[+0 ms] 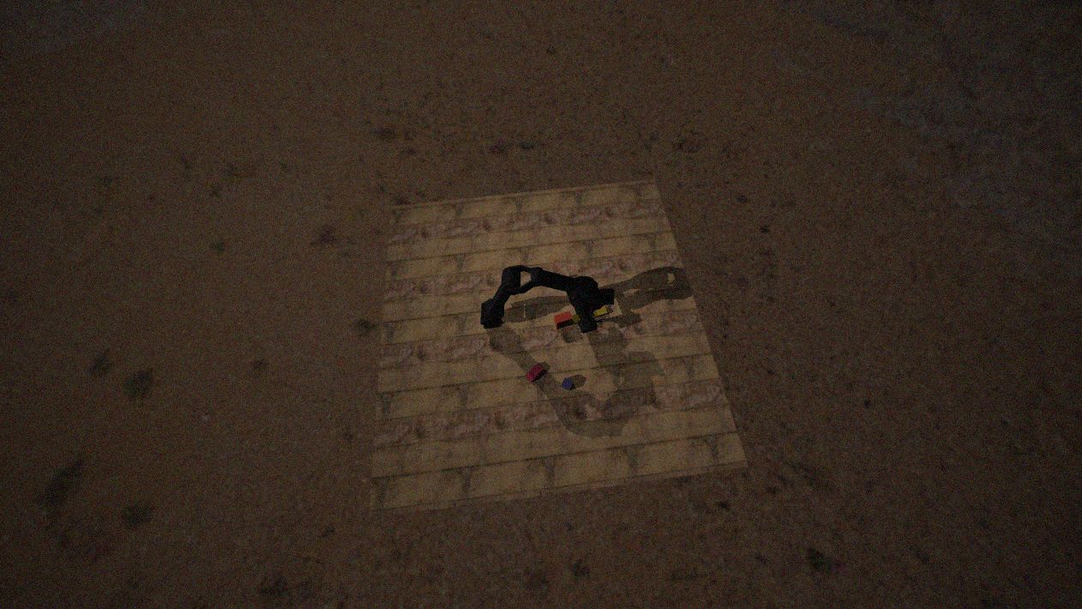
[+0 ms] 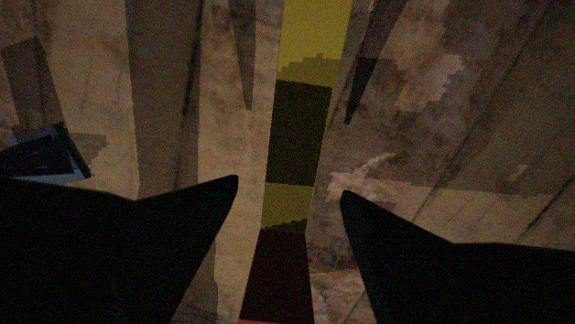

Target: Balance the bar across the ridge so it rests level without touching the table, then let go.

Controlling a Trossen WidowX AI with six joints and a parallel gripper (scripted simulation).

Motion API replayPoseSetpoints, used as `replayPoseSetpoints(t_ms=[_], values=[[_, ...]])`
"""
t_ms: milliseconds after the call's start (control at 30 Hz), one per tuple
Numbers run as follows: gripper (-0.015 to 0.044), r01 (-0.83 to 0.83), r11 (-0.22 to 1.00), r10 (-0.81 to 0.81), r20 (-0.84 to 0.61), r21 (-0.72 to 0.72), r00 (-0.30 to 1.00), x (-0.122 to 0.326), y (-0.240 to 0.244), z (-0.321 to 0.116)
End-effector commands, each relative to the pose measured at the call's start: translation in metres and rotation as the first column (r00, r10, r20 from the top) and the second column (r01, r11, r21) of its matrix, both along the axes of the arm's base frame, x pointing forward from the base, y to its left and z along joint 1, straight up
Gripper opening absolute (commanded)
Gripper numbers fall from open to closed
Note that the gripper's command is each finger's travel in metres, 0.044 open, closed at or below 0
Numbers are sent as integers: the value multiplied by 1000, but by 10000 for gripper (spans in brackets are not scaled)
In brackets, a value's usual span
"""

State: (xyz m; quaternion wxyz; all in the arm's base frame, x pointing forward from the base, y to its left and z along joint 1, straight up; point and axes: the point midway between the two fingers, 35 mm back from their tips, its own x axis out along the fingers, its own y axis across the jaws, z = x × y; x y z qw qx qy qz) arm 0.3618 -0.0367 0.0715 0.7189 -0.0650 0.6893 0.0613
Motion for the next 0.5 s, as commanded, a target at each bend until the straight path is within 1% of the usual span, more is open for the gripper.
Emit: replayPoseSetpoints(t_ms=[0,233,467], values=[[315,-4,1000,4,-7,-2,1000,0,0,-9],[315,-4,1000,4,-7,-2,1000,0,0,-20],[315,-4,1000,4,-7,-2,1000,0,0,-20]])
